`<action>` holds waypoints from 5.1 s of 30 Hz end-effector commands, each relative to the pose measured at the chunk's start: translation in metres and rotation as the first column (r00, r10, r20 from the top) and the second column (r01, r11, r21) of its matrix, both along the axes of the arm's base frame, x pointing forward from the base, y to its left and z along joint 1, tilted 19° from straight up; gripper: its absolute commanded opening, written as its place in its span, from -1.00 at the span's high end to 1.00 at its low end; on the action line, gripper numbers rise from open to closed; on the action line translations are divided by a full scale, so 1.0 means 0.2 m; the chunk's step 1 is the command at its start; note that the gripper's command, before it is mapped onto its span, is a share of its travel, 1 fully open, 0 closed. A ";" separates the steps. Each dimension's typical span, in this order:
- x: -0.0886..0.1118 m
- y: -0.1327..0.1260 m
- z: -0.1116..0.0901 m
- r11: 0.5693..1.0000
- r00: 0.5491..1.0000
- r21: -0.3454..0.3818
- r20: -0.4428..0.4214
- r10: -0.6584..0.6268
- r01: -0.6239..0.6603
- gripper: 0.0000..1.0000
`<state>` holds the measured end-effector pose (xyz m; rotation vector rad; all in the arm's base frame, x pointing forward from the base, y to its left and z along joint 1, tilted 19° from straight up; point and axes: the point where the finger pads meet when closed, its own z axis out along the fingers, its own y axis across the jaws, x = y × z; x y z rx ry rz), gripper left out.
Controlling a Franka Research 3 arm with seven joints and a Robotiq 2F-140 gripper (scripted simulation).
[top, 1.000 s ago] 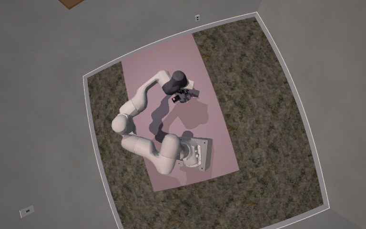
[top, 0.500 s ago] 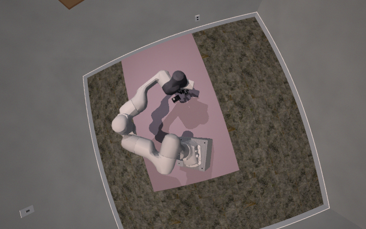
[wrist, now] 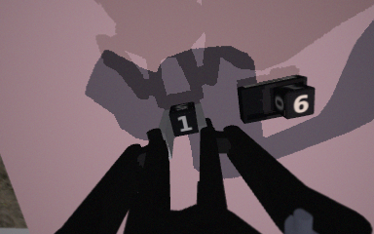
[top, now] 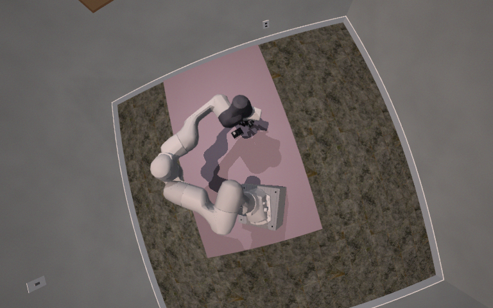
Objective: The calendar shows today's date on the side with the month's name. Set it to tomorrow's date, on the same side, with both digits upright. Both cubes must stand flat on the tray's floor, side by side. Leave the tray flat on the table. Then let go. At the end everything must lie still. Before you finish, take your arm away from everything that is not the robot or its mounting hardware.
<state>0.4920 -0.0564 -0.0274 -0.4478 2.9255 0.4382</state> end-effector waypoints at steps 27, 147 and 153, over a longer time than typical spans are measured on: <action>0.01 0.00 0.00 1.000 1.000 -0.003 0.003 0.006 -0.006 0.44; -0.04 -0.13 0.39 0.519 0.475 -0.064 -0.321 -0.820 0.852 -1.00; -0.04 -0.13 0.38 0.418 0.365 -0.091 -0.347 -0.864 0.904 -1.00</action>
